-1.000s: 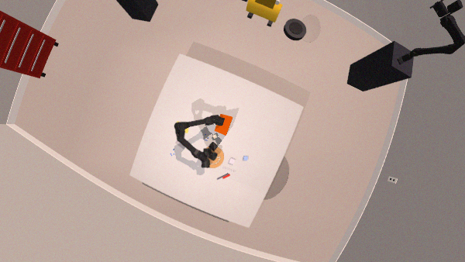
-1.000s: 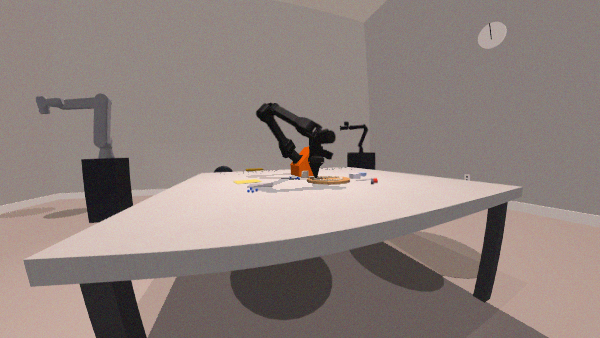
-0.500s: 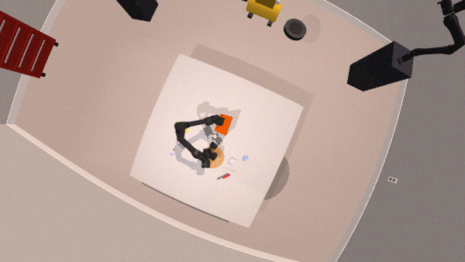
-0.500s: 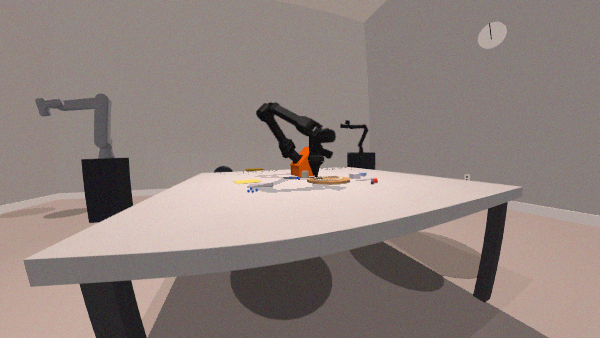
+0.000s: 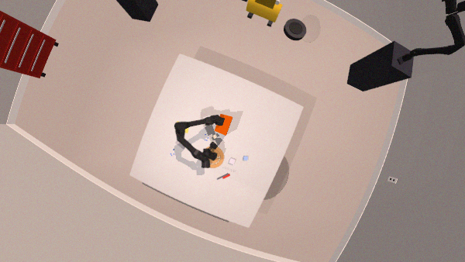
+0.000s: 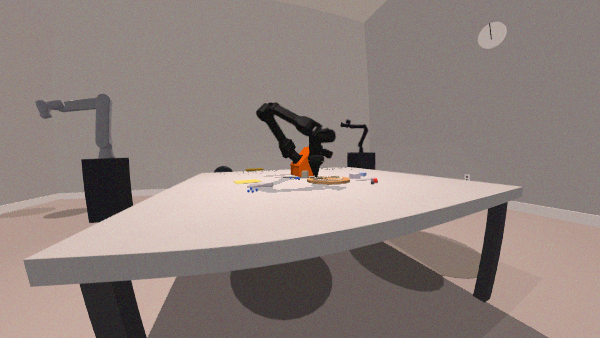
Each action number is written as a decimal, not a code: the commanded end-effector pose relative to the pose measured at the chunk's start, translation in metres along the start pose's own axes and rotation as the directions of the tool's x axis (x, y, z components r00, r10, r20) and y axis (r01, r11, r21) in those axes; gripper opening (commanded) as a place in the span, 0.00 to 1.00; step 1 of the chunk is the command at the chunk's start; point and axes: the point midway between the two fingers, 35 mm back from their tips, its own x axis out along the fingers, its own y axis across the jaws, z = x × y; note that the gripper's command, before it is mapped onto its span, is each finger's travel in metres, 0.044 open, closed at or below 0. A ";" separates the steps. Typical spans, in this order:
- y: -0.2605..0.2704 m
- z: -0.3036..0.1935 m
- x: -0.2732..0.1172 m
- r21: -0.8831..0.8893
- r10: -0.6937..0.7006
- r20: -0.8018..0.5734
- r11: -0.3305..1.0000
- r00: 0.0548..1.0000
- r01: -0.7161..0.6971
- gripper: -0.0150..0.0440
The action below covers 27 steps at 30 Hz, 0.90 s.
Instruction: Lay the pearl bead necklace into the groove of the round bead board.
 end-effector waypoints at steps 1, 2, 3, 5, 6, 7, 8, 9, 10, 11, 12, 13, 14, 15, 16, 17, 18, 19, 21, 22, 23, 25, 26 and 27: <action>0.000 0.000 0.000 0.002 0.004 0.002 1.000 1.000 -0.004 1.00; 0.000 0.001 -0.001 0.011 0.004 0.003 1.000 1.000 -0.004 0.96; 0.000 0.002 -0.004 0.039 0.004 0.003 0.999 1.000 -0.004 0.91; 0.000 0.006 -0.016 0.145 0.004 0.005 0.989 1.000 -0.005 0.82; 0.000 0.009 -0.023 0.205 0.004 0.005 0.979 1.000 -0.005 0.78; 0.000 0.010 -0.028 0.250 0.004 0.005 0.968 1.000 -0.005 0.73; 0.000 0.011 -0.031 0.277 0.004 0.005 0.961 1.000 -0.005 0.69; 0.000 0.012 -0.032 0.286 0.004 0.005 0.958 1.000 -0.005 0.64; 0.000 0.012 -0.032 0.286 0.004 0.005 0.958 1.000 -0.005 0.60; 0.000 0.012 -0.032 0.286 0.004 0.005 0.958 1.000 -0.005 0.56; 0.000 0.012 -0.032 0.286 0.004 0.005 0.958 1.000 -0.005 0.51; 0.000 0.012 -0.032 0.286 0.004 0.005 0.958 1.000 -0.005 0.47; 0.000 0.012 -0.032 0.286 0.004 0.005 0.958 1.000 -0.005 0.46; 0.000 0.012 -0.031 0.286 0.004 0.005 0.958 1.000 -0.005 0.46; 0.000 0.012 -0.028 0.286 0.004 0.005 0.958 1.000 -0.005 0.46; 0.000 0.012 -0.025 0.286 0.004 0.004 0.958 1.000 -0.005 0.46; 0.000 0.012 -0.021 0.286 0.004 0.004 0.958 1.000 -0.005 0.46; 0.000 0.012 -0.018 0.286 0.004 0.004 0.958 1.000 -0.005 0.46; -0.002 0.013 -0.025 0.289 -0.002 0.012 0.957 1.000 -0.002 0.46; -0.002 0.013 -0.025 0.289 -0.002 0.012 0.957 1.000 -0.002 0.46; -0.002 0.013 -0.024 0.289 -0.002 0.012 0.957 1.000 -0.002 0.46; -0.002 0.013 -0.023 0.288 -0.002 0.012 0.958 1.000 -0.002 0.46; -0.002 0.013 -0.021 0.288 -0.001 0.011 0.958 1.000 -0.002 0.46; -0.002 0.013 -0.020 0.288 -0.001 0.011 0.958 1.000 -0.002 0.46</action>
